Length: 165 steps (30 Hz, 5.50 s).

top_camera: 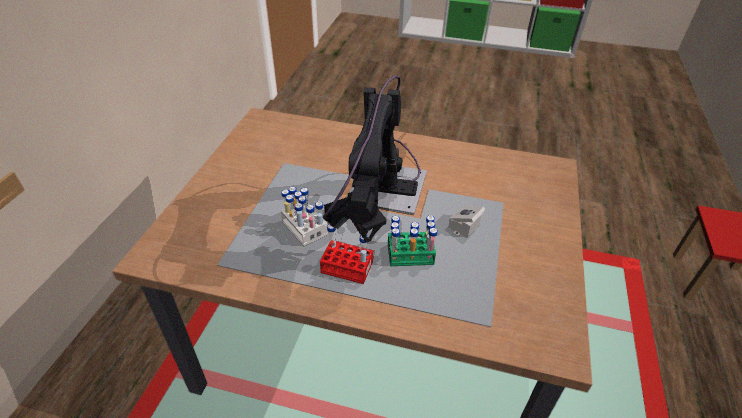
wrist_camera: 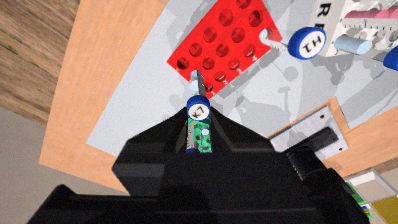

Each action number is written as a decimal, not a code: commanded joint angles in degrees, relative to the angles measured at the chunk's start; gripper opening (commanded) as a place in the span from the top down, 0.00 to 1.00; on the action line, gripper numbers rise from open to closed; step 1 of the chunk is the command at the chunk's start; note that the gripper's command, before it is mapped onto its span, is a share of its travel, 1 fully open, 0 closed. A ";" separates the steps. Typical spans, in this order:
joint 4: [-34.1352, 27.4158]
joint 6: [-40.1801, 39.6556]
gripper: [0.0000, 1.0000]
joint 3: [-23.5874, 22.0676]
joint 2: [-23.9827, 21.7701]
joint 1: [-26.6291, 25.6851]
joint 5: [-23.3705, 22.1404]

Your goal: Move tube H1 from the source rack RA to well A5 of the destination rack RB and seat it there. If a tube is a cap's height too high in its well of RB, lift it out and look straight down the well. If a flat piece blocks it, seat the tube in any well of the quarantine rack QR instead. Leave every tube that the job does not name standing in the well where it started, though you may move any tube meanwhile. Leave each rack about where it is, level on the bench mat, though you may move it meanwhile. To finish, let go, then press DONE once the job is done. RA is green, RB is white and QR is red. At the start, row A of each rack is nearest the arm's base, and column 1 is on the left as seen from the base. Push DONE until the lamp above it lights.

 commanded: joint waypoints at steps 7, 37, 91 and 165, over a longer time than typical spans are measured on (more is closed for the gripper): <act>-3.38 0.45 1.00 3.55 -2.65 0.93 0.41; -9.16 -0.58 1.00 11.10 0.05 -0.68 0.46; -4.80 -5.99 1.00 -11.87 -18.38 -6.01 0.59; -4.70 -117.74 1.00 -13.58 -19.97 -6.15 -0.18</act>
